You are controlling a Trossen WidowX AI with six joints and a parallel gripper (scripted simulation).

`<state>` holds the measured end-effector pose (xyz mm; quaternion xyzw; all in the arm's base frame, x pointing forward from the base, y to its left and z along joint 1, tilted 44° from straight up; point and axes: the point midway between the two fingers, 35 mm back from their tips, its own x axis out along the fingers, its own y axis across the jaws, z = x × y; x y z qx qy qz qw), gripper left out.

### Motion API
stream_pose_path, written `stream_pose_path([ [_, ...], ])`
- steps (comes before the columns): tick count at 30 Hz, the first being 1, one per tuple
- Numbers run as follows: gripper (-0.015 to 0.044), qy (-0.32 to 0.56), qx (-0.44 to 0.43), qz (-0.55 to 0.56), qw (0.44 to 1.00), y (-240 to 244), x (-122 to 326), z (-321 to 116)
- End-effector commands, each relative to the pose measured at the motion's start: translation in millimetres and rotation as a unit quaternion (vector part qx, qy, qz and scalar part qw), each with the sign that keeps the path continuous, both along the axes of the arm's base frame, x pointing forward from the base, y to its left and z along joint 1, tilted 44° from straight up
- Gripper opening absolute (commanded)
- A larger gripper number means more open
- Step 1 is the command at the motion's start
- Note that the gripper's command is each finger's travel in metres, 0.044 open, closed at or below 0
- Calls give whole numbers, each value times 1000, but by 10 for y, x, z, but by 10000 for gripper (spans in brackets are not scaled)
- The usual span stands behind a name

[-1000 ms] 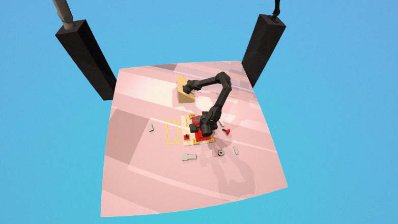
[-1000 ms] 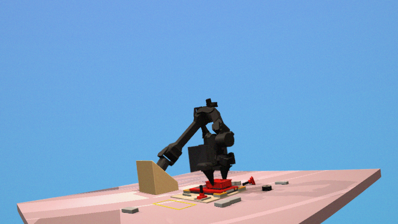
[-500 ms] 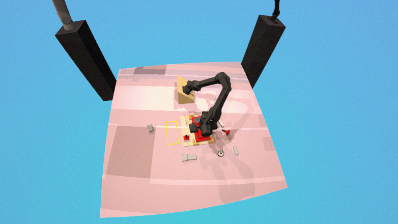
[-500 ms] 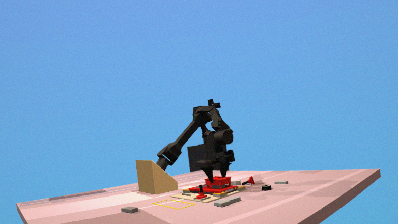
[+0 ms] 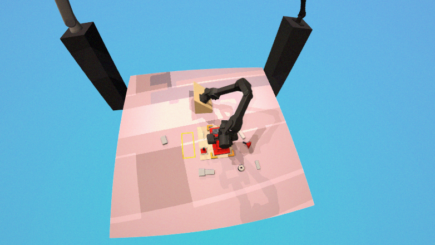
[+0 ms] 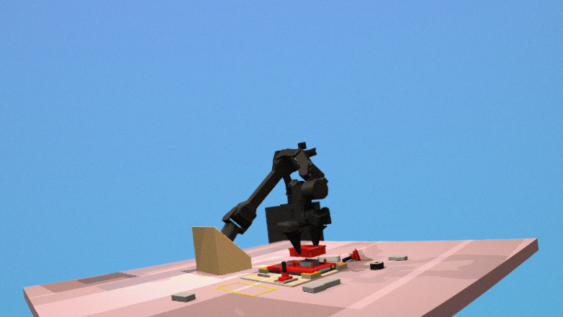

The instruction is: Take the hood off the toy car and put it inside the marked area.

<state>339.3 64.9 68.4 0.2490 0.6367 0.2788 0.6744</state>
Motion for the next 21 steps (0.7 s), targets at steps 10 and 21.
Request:
stream_pose_path([
  [10,0,-3,-1,-4,1000,-238,10,207],
  [21,0,-2,-17,-12,1000,-721,46,-160],
])
